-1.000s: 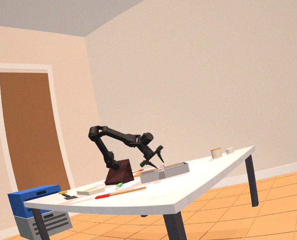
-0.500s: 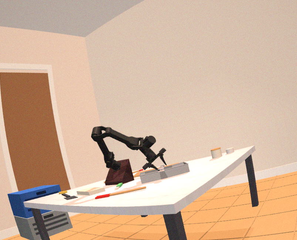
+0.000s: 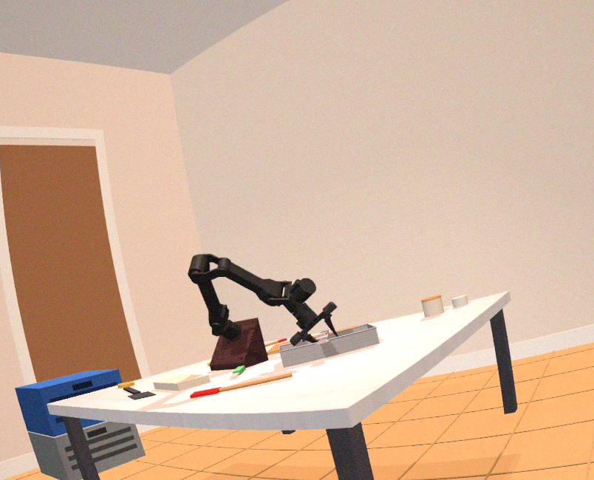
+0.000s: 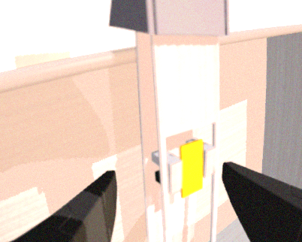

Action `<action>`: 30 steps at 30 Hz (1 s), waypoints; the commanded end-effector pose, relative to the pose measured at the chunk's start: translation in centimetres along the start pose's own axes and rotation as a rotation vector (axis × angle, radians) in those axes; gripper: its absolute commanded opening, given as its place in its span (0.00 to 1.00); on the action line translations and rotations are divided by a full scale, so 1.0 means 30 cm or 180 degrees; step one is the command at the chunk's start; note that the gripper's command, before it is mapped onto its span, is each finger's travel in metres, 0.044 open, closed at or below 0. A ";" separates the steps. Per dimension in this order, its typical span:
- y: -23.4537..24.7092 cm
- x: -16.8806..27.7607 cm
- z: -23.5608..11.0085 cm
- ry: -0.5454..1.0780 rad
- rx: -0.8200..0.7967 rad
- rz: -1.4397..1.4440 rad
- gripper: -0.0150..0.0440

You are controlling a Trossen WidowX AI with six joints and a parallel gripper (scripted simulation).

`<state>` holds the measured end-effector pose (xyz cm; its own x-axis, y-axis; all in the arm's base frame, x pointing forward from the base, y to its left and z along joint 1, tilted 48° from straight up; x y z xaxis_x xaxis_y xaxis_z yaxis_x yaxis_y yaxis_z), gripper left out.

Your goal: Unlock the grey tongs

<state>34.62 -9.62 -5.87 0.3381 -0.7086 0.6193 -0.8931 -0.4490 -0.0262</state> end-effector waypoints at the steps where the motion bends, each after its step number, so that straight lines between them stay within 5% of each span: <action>1: 0.000 0.000 0.000 0.0000 0.0000 0.0000 0.65; 7: 0.000 0.000 0.000 0.0000 0.0000 0.0000 0.38; 14: 0.000 0.000 0.000 0.0000 0.0000 0.0000 0.30; 21: -0.017 -0.001 -0.023 -0.0005 0.0002 0.0001 0.00; 30: -0.129 -0.009 -0.223 -0.0012 0.0021 -0.0001 0.00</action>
<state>35.64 -4.71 -1.84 0.3514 -0.7109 0.6092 -0.8887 -0.4580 -0.0217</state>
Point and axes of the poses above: the point midway between the two fingers, 35 mm back from their tips, its own z axis out along the fingers, its own y axis across the jaws, x = y × z, the point moved 1 cm from there along -z, back along the fingers, and after that the axes turned 4 degrees about z, right-handed, at the moved point
